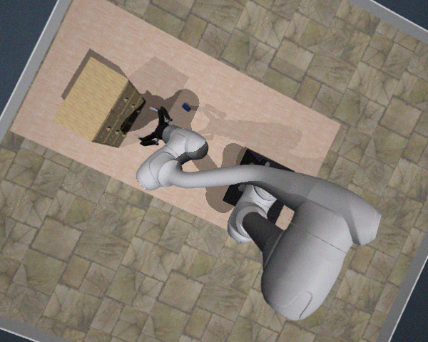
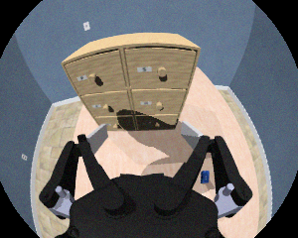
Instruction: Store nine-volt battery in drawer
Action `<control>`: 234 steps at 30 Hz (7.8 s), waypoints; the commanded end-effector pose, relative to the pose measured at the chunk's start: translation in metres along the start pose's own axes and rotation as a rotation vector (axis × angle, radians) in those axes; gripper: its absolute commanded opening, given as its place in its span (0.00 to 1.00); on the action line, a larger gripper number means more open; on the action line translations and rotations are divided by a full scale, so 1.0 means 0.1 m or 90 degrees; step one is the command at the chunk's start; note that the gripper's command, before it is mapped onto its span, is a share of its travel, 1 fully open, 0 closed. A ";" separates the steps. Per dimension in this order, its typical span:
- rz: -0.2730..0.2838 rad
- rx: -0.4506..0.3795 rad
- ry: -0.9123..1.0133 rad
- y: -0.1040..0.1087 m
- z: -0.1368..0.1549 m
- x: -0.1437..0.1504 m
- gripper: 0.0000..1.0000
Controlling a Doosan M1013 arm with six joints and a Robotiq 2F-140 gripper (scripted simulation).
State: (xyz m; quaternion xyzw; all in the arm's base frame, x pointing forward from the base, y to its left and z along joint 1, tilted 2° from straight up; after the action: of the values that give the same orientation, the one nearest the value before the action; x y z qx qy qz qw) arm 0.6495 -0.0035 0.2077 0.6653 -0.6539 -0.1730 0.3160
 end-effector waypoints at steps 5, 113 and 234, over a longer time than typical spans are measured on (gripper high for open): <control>0.018 -0.020 0.000 0.02 -0.01 0.01 1.00; -0.111 -0.532 -0.005 1.32 0.09 0.35 1.00; 0.064 0.225 0.002 -0.10 0.47 0.29 0.20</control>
State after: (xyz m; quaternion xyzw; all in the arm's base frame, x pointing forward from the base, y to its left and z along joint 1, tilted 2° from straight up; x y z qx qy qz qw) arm 0.6259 -0.0412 0.1724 0.6774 -0.7059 -0.0380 0.2036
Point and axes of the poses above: the point where the finger pads meet when closed, its own y axis back along the fingers, its own x axis across the jaws, z = x × y, the point moved 3 cm from there along y, back along the fingers, and after that the axes turned 13 degrees about y, right-handed, at the moved point
